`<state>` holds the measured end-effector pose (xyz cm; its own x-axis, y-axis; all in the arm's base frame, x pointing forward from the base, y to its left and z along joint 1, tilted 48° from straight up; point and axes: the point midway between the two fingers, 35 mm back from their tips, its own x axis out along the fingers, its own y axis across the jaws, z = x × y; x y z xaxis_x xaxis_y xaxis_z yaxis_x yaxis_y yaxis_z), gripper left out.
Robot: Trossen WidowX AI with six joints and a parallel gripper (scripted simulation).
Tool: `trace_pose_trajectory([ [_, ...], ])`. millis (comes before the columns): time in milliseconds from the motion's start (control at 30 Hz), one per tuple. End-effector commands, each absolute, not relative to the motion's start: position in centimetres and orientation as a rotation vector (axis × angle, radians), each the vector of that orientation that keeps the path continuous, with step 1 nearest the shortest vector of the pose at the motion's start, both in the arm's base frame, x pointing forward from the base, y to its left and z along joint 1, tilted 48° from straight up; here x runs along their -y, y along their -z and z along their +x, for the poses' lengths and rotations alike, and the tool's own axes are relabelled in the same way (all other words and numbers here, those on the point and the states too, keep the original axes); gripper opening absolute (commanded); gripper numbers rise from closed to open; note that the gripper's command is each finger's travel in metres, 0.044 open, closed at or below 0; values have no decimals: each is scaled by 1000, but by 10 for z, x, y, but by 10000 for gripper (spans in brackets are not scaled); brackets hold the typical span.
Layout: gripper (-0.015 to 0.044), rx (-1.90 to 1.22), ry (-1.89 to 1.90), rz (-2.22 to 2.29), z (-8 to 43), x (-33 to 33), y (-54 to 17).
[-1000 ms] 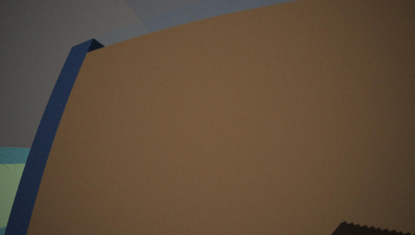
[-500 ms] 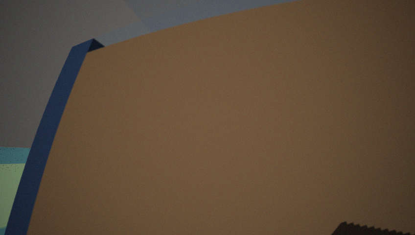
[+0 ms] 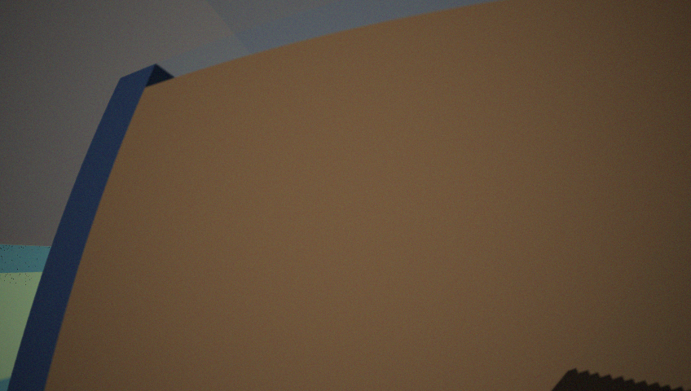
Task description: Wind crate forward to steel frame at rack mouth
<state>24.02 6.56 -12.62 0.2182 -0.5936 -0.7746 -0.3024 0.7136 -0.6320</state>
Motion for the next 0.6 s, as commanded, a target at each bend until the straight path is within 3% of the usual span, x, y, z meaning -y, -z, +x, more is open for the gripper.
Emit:
trace_pose_trajectory([
  [0,177,-1377,236,-812,240,-66,126],
  [200,20,-1377,236,-812,240,-66,126],
  [567,0,-1383,235,-825,239,-63,128],
])
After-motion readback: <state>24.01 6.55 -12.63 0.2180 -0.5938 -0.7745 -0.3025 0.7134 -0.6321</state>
